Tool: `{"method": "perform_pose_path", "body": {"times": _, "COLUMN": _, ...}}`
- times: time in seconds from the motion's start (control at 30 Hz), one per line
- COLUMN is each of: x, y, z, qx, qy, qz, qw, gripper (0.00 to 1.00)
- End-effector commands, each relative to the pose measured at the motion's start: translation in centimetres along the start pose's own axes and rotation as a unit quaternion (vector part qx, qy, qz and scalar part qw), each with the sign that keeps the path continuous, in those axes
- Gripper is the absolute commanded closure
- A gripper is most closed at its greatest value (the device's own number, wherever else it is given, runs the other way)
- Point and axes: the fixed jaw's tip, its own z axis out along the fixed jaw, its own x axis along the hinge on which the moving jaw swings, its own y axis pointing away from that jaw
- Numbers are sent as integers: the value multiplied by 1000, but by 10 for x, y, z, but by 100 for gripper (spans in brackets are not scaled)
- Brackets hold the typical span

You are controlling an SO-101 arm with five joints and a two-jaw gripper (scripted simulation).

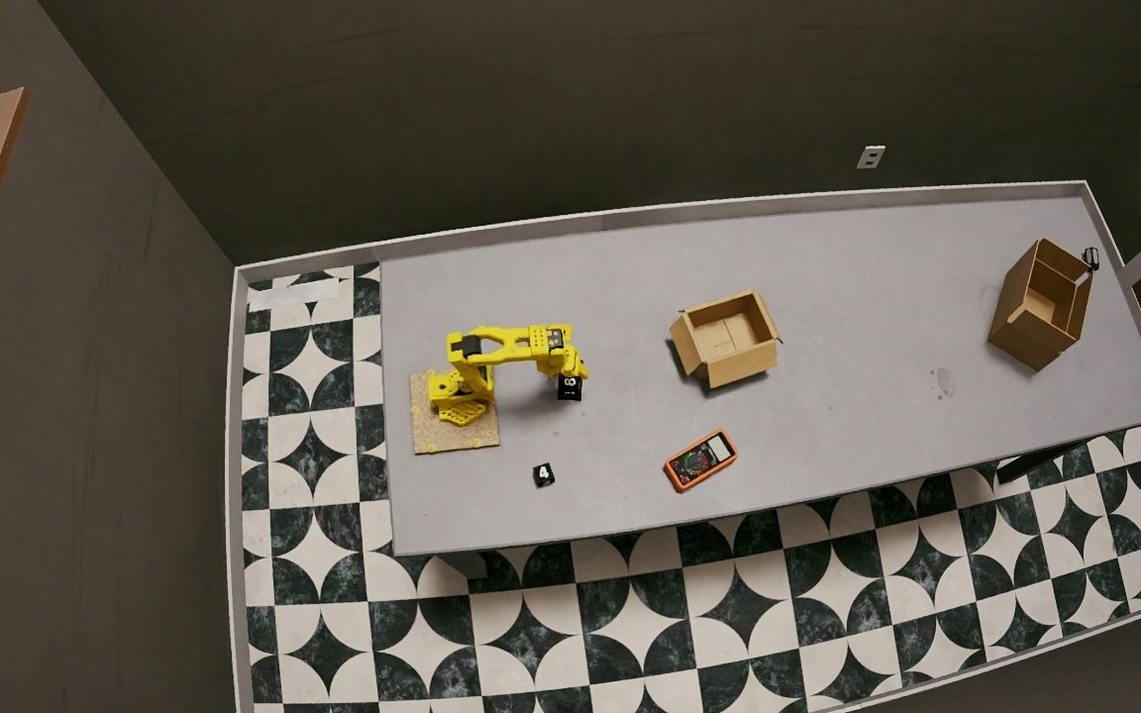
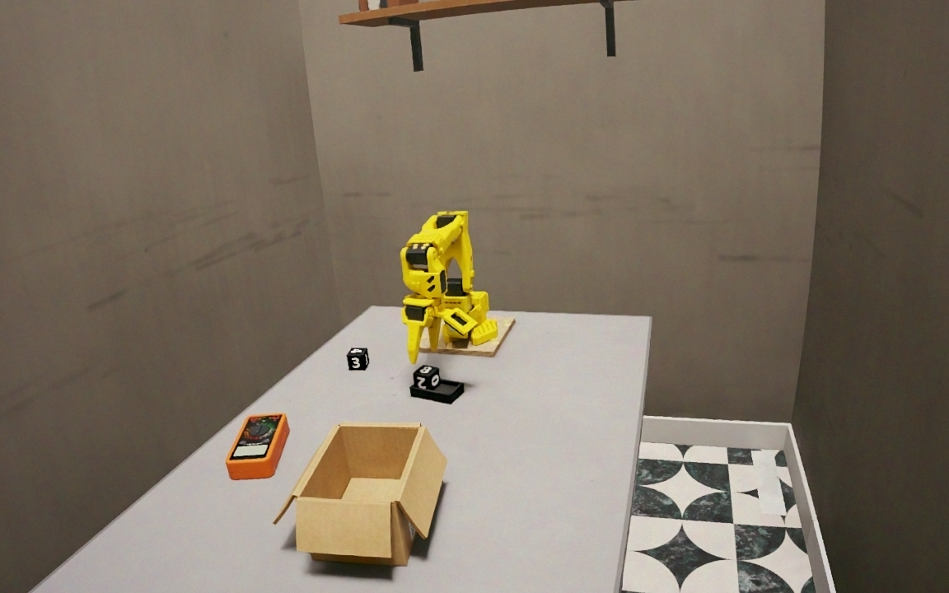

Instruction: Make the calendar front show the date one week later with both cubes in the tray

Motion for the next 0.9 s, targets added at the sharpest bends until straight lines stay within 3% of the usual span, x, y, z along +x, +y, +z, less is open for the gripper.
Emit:
{"method": "perform_pose_path", "body": {"times": 0.0, "x": -1, "y": 2, "z": 3, "qx": -8, "qy": 1, "qz": 1, "qw": 1000, "gripper": 65}}
{"method": "perform_pose_path", "body": {"times": 0.43, "x": -1, "y": 2, "z": 4, "qx": -8, "qy": 1, "qz": 2, "qw": 1000, "gripper": 65}}
{"method": "perform_pose_path", "body": {"times": 0.87, "x": -2, "y": 1, "z": 16, "qx": -8, "qy": 1, "qz": 2, "qw": 1000, "gripper": 65}}
